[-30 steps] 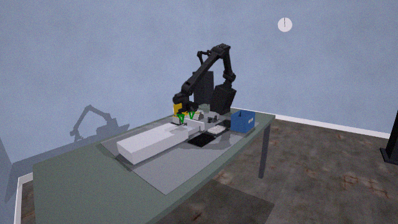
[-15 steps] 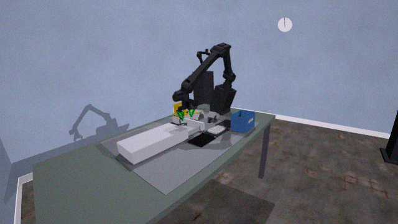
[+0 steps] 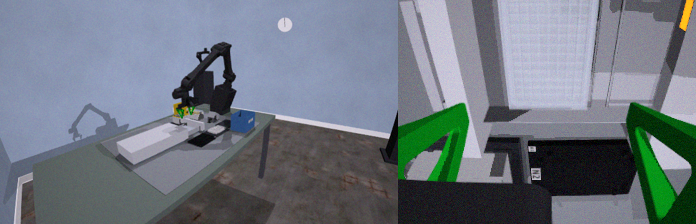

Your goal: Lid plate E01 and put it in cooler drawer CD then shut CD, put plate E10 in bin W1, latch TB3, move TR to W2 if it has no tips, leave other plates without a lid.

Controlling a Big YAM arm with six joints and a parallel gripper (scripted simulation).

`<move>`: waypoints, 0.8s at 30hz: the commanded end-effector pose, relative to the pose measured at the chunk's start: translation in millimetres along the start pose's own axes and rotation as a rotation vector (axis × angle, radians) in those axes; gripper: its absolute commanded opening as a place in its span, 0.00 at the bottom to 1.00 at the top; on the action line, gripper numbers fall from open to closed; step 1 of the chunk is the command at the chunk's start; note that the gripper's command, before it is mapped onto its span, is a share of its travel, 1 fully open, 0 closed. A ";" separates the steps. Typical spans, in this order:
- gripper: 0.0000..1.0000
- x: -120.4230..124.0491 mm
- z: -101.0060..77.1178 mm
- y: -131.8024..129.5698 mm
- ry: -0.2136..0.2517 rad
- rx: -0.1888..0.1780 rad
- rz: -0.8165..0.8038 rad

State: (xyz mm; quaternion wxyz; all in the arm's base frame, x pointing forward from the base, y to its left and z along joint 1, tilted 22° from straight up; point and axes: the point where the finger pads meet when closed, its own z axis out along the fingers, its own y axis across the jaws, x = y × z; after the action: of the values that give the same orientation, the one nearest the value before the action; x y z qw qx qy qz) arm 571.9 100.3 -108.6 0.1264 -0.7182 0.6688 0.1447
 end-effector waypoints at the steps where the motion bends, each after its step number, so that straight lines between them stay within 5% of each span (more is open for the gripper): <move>1: 1.00 2.2 -39.5 -20.1 -0.002 0.065 -0.010; 8: 1.00 0.2 -48.2 -25.7 -0.002 0.081 -0.016; 11: 1.00 -3.1 -46.9 -25.7 -0.002 0.079 -0.021; 12: 1.00 -2.2 -30.6 -17.8 -0.002 0.050 -0.011; 24: 1.00 -2.2 -30.6 -17.8 -0.002 0.050 -0.011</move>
State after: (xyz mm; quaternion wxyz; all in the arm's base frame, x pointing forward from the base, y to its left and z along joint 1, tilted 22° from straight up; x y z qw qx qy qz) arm 573.6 95.2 -96.6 0.1289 -0.7177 0.6694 0.1424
